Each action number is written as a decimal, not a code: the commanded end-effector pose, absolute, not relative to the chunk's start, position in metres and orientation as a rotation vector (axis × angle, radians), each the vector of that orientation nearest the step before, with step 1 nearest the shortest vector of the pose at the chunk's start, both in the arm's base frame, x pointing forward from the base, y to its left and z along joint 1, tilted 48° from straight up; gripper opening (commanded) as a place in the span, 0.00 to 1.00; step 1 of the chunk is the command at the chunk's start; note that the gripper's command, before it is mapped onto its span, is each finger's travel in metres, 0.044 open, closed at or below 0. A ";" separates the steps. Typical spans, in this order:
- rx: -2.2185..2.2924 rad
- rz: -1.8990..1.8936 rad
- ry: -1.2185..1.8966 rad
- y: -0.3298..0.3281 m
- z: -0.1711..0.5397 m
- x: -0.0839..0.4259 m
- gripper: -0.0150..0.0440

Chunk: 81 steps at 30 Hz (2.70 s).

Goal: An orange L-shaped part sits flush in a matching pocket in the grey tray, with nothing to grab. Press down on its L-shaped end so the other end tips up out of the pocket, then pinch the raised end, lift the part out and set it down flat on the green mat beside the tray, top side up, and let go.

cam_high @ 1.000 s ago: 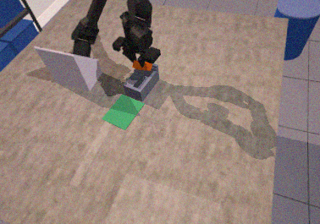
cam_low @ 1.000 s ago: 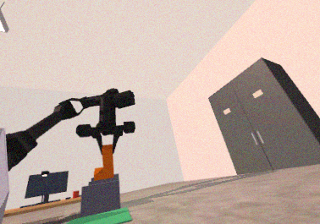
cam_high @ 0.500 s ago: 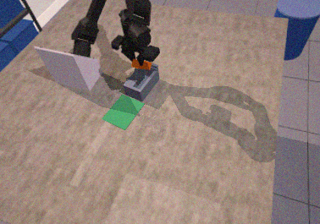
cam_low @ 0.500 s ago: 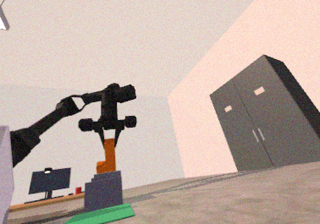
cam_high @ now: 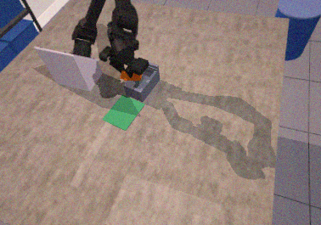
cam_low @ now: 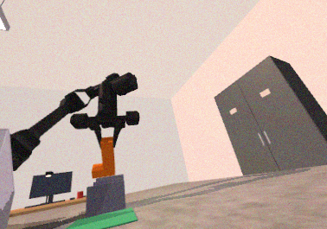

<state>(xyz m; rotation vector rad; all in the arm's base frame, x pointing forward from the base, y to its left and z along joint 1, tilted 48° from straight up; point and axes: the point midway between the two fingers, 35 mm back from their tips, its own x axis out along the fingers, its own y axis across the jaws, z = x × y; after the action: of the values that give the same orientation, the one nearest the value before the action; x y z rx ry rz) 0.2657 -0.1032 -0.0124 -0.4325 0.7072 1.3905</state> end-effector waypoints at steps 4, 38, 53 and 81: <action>-0.452 1.390 0.707 -0.129 -0.037 0.257 0.25; -0.455 1.389 0.709 -0.152 -0.092 0.244 0.25; -0.455 1.389 0.708 -0.134 -0.109 0.245 0.25; -0.454 1.389 0.706 -0.108 -0.133 0.246 0.25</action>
<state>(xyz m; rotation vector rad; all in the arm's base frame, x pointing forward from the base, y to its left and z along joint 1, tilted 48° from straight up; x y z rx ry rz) 0.2473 -0.1110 -0.1324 -0.4684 0.7070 1.3918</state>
